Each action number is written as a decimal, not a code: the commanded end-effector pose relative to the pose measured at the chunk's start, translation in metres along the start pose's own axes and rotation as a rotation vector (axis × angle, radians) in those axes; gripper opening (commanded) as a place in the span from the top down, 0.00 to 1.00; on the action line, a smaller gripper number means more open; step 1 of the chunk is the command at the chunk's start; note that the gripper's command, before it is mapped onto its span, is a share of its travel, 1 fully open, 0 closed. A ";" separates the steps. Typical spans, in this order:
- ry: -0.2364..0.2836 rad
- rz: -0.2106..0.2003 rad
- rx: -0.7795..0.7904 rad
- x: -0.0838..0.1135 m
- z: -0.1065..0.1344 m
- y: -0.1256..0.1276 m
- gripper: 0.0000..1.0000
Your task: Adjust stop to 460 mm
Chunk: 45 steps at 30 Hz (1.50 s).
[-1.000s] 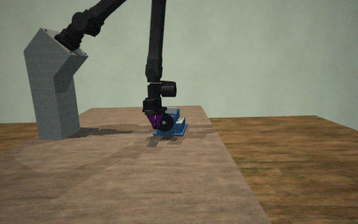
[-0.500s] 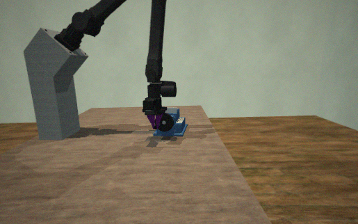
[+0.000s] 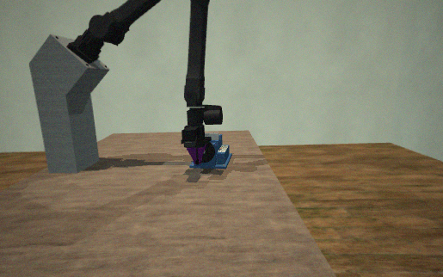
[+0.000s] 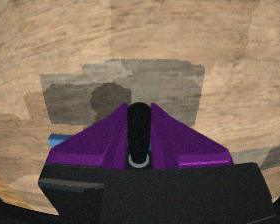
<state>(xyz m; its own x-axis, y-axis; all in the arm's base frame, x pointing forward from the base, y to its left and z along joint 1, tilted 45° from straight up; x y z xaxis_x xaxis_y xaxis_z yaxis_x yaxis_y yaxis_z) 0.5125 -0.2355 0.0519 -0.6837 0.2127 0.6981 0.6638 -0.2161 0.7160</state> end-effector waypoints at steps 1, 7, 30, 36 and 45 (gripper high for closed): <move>0.006 0.024 -0.003 -0.013 0.006 -0.007 0.94; 0.006 0.032 -0.005 -0.013 0.006 -0.001 0.94; 0.006 0.018 -0.005 -0.012 0.004 0.035 0.94; 0.005 0.011 -0.005 -0.012 0.004 0.038 0.94; 0.006 0.013 -0.005 -0.008 0.004 0.045 0.94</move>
Point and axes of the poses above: the point where the finger pads meet when closed, its own x axis back along the fingers, its own y axis across the jaws, z = x × y, the point moved 5 cm from there along x, back along the fingers, and after that the axes turned 3 degrees about x, right-handed, at the moved point
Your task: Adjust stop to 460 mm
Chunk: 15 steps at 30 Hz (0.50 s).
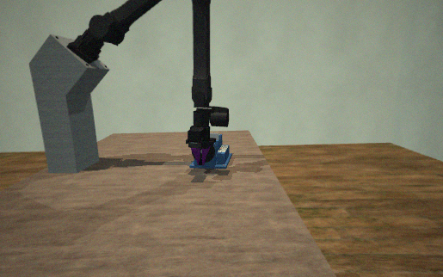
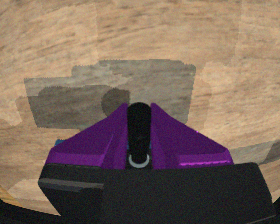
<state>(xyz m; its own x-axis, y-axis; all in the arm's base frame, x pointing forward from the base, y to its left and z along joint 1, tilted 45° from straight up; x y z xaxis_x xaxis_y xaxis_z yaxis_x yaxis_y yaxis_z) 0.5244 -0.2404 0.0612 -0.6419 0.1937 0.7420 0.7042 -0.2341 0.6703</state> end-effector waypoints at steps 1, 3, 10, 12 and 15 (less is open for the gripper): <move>0.000 -0.061 0.002 0.001 0.005 0.034 0.94; 0.000 -0.061 0.002 0.001 0.005 0.034 0.94; -0.001 -0.074 0.003 0.007 0.005 0.041 0.94; -0.001 -0.071 0.003 0.006 0.005 0.042 0.94; -0.001 -0.069 0.002 0.005 0.005 0.045 0.94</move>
Point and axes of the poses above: the point where the finger pads meet when closed, its own x axis back along the fingers, its own y axis across the jaws, z = x × y, the point moved 5 cm from there along x, back along the fingers, and after that the axes turned 3 degrees about x, right-handed, at the moved point
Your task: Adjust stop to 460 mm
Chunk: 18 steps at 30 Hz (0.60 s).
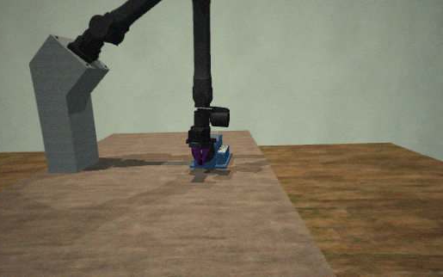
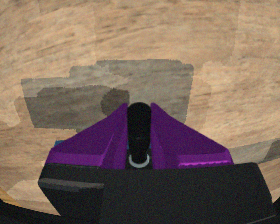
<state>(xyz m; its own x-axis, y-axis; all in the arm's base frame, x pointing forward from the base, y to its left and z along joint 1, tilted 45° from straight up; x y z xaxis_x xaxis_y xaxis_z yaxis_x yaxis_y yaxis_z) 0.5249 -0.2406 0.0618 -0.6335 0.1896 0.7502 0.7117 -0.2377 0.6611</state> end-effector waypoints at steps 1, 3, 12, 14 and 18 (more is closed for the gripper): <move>-0.002 -0.082 0.004 0.006 0.005 0.045 0.94; -0.003 -0.085 0.004 0.005 0.005 0.047 0.94; -0.003 -0.090 0.005 0.007 0.005 0.051 0.94; -0.003 -0.095 0.005 0.013 0.005 0.057 0.94; -0.003 -0.106 0.006 0.021 0.005 0.068 0.94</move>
Point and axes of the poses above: the point where the finger pads meet when closed, its own x axis back along the fingers, its own y axis across the jaws, z = x × y, the point moved 5 cm from there along x, back along the fingers, and after that the axes turned 3 degrees about x, right-handed, at the moved point
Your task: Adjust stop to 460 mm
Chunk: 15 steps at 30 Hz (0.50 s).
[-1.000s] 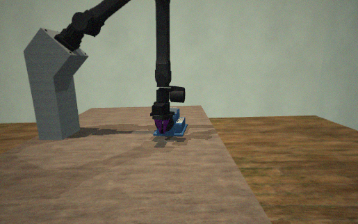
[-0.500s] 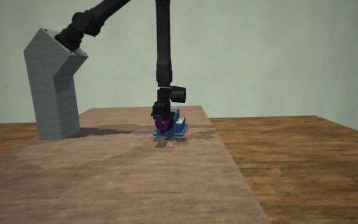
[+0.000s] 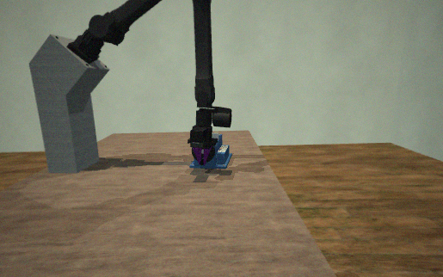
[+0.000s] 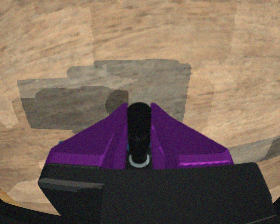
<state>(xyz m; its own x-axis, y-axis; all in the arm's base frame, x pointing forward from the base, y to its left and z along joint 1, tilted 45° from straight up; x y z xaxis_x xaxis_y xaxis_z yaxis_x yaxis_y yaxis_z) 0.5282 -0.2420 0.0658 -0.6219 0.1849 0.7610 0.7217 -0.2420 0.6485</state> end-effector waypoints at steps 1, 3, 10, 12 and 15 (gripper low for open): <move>-0.005 -0.128 0.008 0.023 0.005 0.064 0.94; -0.005 -0.131 0.008 0.023 0.005 0.066 0.94; -0.005 -0.136 0.009 0.025 0.005 0.069 0.94; -0.005 -0.136 0.009 0.026 0.005 0.069 0.94; -0.003 -0.124 0.008 0.030 0.005 0.068 0.94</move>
<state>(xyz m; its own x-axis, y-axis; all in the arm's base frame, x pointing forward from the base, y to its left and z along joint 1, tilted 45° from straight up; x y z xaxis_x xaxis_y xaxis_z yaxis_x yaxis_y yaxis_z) 0.5312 -0.2434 0.0714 -0.6202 0.1842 0.7625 0.7231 -0.2426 0.6468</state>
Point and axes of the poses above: the point where the finger pads meet when closed, its own x axis back along the fingers, its own y axis across the jaws, z = x × y, the point moved 5 cm from there along x, back along the fingers, and after that the axes turned 3 degrees about x, right-handed, at the moved point
